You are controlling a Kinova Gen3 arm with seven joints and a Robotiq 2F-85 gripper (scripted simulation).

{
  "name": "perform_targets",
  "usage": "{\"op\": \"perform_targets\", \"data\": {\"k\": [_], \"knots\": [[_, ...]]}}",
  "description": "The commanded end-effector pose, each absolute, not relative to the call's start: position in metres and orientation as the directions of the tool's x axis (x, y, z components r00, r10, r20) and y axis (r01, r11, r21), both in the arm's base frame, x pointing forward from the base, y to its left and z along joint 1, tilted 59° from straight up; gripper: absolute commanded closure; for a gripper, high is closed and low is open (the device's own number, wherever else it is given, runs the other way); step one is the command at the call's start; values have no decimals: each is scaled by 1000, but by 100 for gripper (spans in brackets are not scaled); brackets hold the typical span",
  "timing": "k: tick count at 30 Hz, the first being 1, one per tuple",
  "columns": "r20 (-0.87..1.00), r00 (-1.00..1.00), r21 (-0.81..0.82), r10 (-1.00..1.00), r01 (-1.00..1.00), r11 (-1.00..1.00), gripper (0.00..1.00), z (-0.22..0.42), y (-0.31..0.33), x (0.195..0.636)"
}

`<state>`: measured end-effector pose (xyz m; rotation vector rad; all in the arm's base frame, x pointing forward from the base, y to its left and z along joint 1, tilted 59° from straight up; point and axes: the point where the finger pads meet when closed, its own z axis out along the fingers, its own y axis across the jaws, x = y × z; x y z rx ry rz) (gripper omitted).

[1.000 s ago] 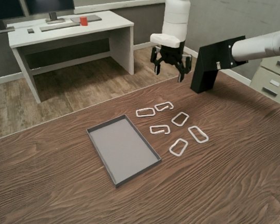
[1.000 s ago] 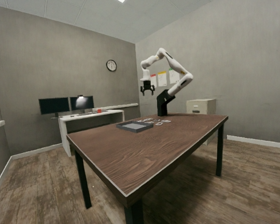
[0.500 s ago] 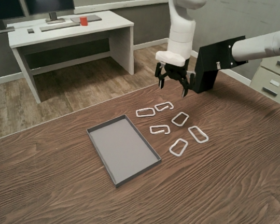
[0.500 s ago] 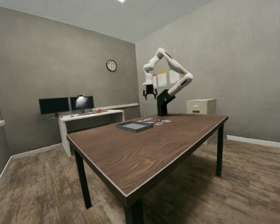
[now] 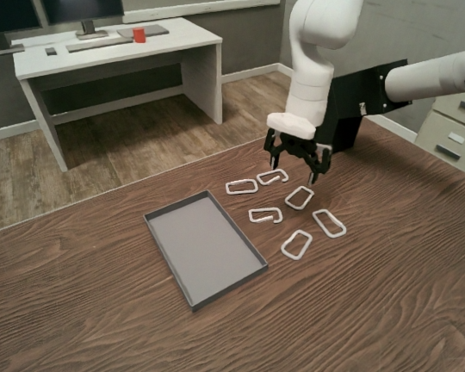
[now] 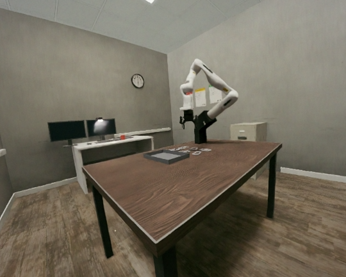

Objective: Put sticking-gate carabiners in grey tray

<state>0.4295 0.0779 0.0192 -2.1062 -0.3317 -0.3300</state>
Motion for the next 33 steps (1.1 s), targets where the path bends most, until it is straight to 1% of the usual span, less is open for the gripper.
{"op": "perform_targets", "data": {"k": [1,7,8,24,25,33], "knots": [[362,924,-772,127,373,-514,0,20,87,428],[362,924,-772,127,373,-514,0,20,87,428],[362,924,-773,122,370,-515,0,25,145,433],[362,924,-773,122,370,-515,0,25,145,433],[360,924,-773,131,374,-513,0,28,177,435],[360,924,-773,131,374,-513,0,28,177,435]]}}
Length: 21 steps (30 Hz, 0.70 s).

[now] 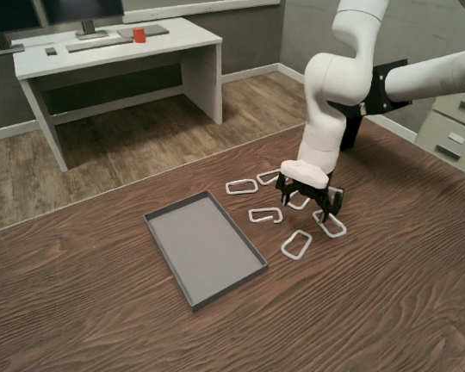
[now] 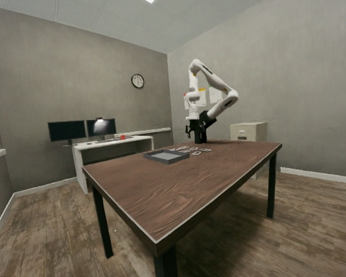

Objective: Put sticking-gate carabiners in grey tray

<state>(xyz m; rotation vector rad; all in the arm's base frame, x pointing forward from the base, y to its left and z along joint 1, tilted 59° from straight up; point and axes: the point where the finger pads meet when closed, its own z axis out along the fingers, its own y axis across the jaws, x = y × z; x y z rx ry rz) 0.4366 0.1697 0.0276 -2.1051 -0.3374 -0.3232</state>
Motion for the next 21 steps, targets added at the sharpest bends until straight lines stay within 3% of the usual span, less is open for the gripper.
{"op": "perform_targets", "data": {"k": [1,21], "knots": [[360,924,-773,131,374,-513,0,28,177,435],[360,924,-773,130,374,-513,0,12,202,437]]}}
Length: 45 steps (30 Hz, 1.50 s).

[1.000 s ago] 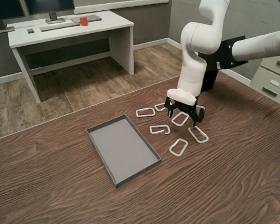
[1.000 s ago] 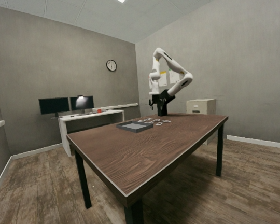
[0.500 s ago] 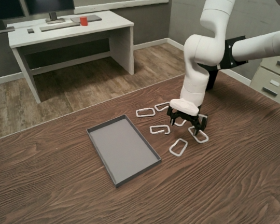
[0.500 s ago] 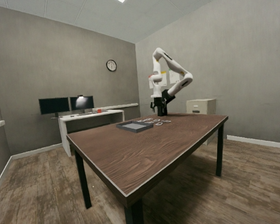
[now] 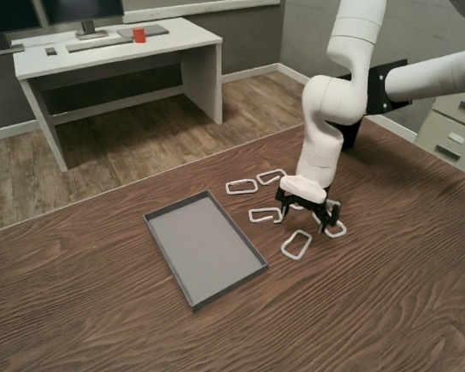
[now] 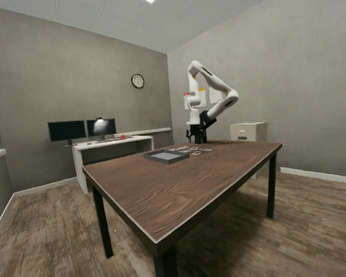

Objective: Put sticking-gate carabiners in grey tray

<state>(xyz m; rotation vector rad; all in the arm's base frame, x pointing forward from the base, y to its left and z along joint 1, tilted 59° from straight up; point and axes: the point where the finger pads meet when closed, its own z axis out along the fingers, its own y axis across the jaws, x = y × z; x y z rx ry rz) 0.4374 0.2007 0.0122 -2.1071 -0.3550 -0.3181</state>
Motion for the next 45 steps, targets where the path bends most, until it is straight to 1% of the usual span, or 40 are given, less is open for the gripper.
{"op": "perform_targets", "data": {"k": [1,4,5,21,22,45], "knots": [[360,924,-773,130,374,-513,0,12,202,437],[360,924,-773,130,374,-513,0,12,202,437],[361,923,-772,130,375,-513,0,-15,245,441],[361,923,-772,130,375,-513,0,-15,245,441],[361,924,-773,128,373,-514,0,-26,264,444],[361,923,-772,130,374,-514,0,-28,268,444]]}}
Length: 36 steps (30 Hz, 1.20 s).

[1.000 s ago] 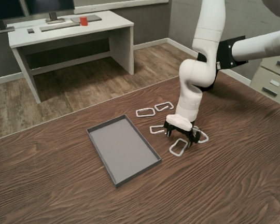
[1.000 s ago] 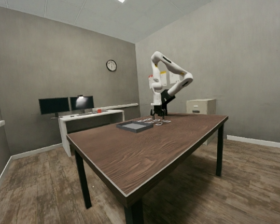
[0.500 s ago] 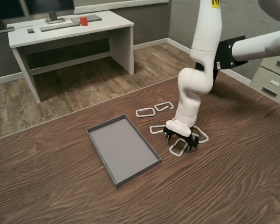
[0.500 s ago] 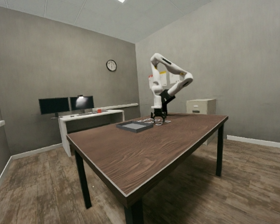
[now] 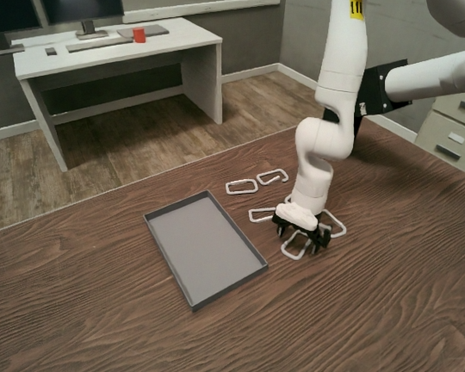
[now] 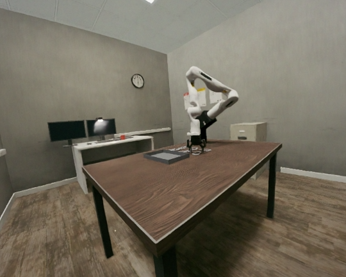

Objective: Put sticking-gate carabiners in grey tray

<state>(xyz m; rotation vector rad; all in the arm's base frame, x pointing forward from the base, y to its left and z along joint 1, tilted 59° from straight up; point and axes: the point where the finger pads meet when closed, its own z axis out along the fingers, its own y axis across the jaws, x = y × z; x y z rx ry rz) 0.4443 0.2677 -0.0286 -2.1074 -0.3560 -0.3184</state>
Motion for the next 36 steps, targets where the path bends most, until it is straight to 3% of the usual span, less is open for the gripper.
{"op": "perform_targets", "data": {"k": [1,10,11,36], "knots": [[361,923,-772,130,374,-514,0,-28,268,444],[361,923,-772,130,374,-514,0,-28,268,444],[361,923,-772,129,374,-514,25,-28,268,444],[362,923,-772,129,374,-514,25,-28,268,444]]}}
